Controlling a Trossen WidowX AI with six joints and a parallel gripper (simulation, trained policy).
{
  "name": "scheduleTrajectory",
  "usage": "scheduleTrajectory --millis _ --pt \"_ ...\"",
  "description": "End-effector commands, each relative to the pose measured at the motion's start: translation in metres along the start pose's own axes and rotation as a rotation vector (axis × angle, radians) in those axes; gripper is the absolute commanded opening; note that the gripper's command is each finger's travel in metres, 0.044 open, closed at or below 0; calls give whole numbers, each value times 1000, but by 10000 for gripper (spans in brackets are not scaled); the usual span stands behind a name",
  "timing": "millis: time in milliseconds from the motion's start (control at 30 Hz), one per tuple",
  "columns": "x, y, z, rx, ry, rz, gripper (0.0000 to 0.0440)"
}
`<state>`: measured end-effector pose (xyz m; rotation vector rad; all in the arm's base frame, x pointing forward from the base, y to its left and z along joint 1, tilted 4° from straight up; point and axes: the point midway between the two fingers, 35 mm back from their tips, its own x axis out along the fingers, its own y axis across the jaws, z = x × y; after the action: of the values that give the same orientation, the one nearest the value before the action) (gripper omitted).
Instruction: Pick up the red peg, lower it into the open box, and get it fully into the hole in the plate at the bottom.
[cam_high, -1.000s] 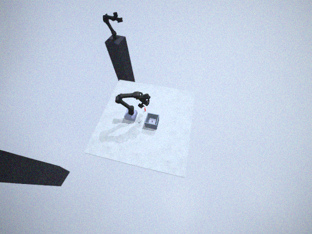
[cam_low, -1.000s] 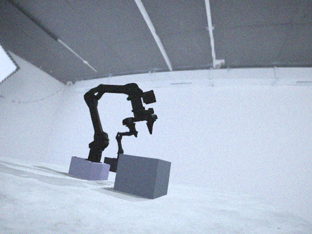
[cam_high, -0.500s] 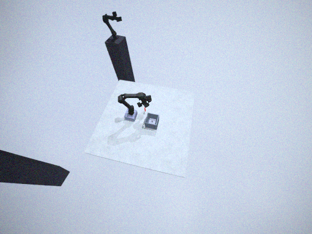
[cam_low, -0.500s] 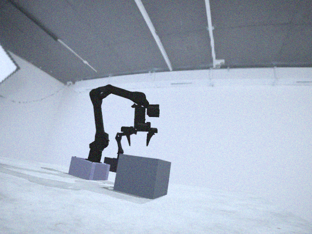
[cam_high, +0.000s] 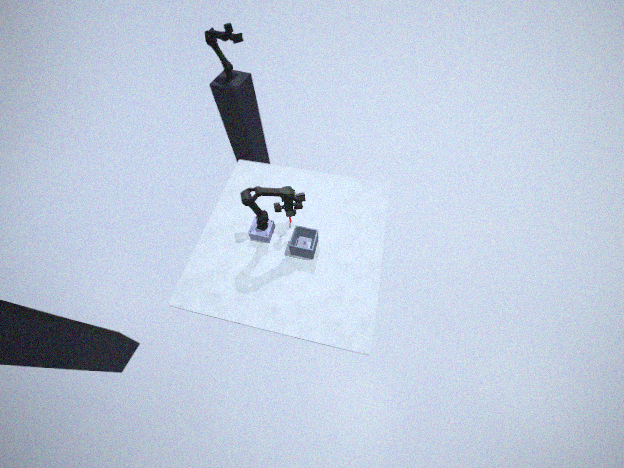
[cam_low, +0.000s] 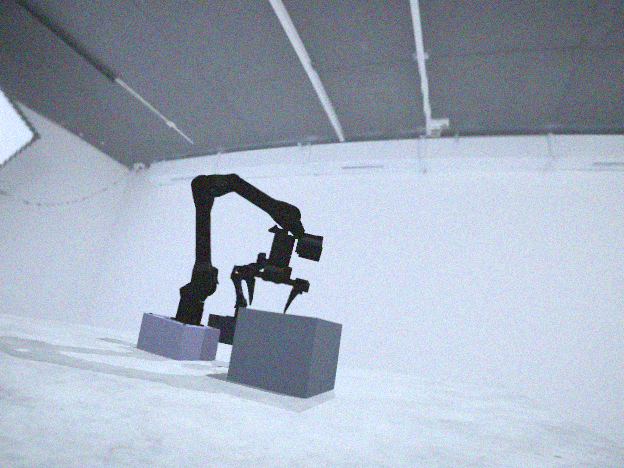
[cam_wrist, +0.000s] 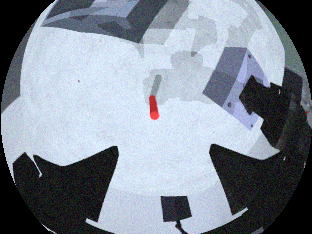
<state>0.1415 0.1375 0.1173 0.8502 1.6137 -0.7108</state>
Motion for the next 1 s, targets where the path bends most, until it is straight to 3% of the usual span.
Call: scheduleTrajectory --millis 0,967 --pt "11 -1 1 48 -15 -36 440" --pt "101 -2 24 214 -136 -83 422"
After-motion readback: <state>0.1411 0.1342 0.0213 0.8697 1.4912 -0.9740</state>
